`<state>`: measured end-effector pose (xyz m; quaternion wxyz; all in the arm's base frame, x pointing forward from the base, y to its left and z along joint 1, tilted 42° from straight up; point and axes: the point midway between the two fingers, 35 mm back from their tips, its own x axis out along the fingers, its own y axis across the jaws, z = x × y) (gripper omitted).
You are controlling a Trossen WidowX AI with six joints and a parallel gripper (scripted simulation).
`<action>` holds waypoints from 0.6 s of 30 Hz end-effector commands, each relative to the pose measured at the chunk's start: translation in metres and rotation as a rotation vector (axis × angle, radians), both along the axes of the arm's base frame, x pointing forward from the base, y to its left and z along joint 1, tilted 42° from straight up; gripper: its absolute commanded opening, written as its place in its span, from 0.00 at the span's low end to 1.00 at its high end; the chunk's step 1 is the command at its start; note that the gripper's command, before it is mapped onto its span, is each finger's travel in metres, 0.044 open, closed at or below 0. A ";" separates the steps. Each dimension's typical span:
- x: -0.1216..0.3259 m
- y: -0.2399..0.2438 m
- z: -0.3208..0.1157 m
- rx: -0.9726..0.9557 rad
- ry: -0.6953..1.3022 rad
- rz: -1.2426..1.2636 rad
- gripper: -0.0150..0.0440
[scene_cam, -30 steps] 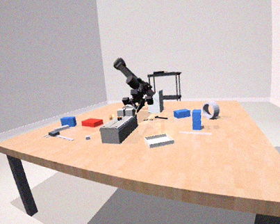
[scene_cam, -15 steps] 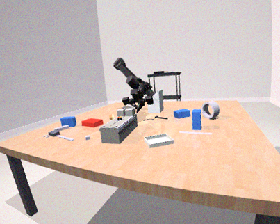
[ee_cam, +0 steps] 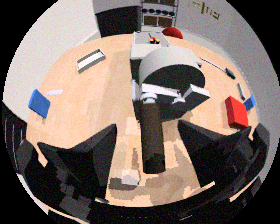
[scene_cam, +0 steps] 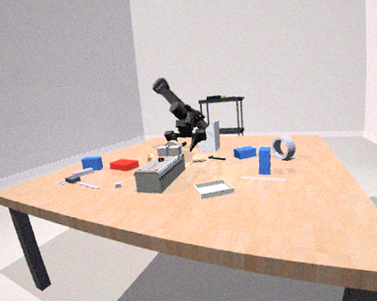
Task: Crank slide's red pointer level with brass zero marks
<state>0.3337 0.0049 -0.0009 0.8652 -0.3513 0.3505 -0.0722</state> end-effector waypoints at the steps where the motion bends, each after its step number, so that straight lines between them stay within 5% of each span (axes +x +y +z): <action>1: 0.000 0.000 0.000 -0.001 -0.001 -0.001 0.97; 18: -0.003 0.034 0.038 0.003 0.000 0.000 1.00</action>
